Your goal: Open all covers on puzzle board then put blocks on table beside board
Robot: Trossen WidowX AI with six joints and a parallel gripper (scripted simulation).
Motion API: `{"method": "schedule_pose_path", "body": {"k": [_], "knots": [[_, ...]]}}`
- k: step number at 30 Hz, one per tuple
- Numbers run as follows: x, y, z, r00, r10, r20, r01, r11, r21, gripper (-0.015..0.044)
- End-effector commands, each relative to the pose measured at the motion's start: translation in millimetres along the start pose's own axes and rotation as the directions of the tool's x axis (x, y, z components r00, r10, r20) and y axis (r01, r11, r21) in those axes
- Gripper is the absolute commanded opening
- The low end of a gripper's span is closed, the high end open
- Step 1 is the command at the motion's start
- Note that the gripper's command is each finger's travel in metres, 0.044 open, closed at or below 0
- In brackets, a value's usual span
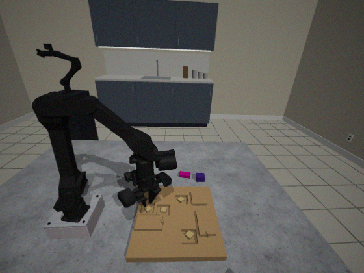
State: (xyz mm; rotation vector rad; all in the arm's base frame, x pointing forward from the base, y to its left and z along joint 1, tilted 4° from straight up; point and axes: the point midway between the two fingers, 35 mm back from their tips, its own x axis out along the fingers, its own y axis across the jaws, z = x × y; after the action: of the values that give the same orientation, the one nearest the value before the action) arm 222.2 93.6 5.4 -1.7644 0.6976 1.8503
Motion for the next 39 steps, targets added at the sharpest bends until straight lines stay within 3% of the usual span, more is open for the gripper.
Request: {"method": "schedule_pose_path", "body": {"k": [1,7,23,39], "knots": [[-22,-2,-1,1.000,-0.009,-0.001,0.009,1.000,-0.003,0.0144],[-42,-1,0,1.000,-0.010,0.001,0.010,1.000,-0.003,0.0144],[-8,-1,1,1.000,-0.010,0.001,0.010,1.000,-0.003,0.0144],[-7,-1,0,1.000,-0.010,0.001,0.010,1.000,-0.003,0.0144]]}}
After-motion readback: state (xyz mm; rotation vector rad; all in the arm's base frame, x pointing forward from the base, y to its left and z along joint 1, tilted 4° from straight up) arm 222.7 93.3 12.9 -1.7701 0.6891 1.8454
